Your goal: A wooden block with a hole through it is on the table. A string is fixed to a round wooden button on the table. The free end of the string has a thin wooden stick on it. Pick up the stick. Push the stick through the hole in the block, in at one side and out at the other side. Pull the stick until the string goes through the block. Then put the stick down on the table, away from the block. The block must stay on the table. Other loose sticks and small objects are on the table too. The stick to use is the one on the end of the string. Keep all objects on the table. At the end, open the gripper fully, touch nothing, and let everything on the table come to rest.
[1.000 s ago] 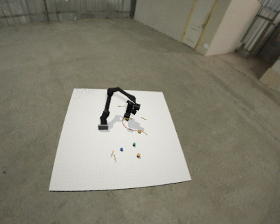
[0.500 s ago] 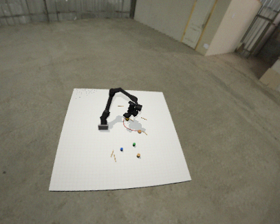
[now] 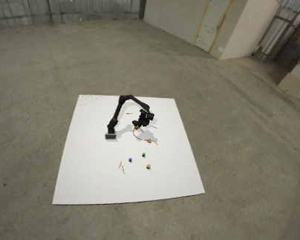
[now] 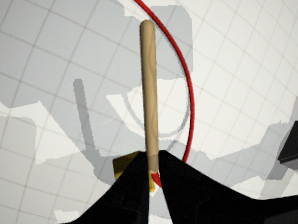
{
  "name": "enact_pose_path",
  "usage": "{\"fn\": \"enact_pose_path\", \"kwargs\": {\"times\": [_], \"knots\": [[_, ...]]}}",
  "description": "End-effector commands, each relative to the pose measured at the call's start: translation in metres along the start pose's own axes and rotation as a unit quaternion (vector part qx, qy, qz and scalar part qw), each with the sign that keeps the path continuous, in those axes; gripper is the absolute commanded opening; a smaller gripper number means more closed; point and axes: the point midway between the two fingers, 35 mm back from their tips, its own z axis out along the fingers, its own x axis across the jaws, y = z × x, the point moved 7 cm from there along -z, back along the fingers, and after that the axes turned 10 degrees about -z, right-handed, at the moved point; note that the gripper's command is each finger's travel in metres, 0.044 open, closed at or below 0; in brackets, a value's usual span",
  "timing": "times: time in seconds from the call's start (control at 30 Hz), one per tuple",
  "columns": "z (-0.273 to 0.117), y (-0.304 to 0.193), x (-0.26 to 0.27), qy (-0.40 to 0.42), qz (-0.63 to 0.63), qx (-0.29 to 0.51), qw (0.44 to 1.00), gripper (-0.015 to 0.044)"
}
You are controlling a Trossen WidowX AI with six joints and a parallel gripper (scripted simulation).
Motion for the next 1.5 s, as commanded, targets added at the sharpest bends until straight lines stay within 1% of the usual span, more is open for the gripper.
{"fn": "enact_pose_path", "kwargs": {"times": [0.0,0.37,0.73,1.1,1.47], "knots": [[0.001,0.007,0.002,-0.007,0.053,0.0,0.999,0.0],[0.003,0.021,0.006,-0.019,0.189,-0.001,0.982,0.0],[0.005,0.035,0.009,-0.029,0.326,-0.005,0.945,0.0],[0.009,0.049,0.012,-0.038,0.455,-0.012,0.89,0.0],[0.013,0.064,0.015,-0.046,0.575,-0.021,0.817,0.0]]}}
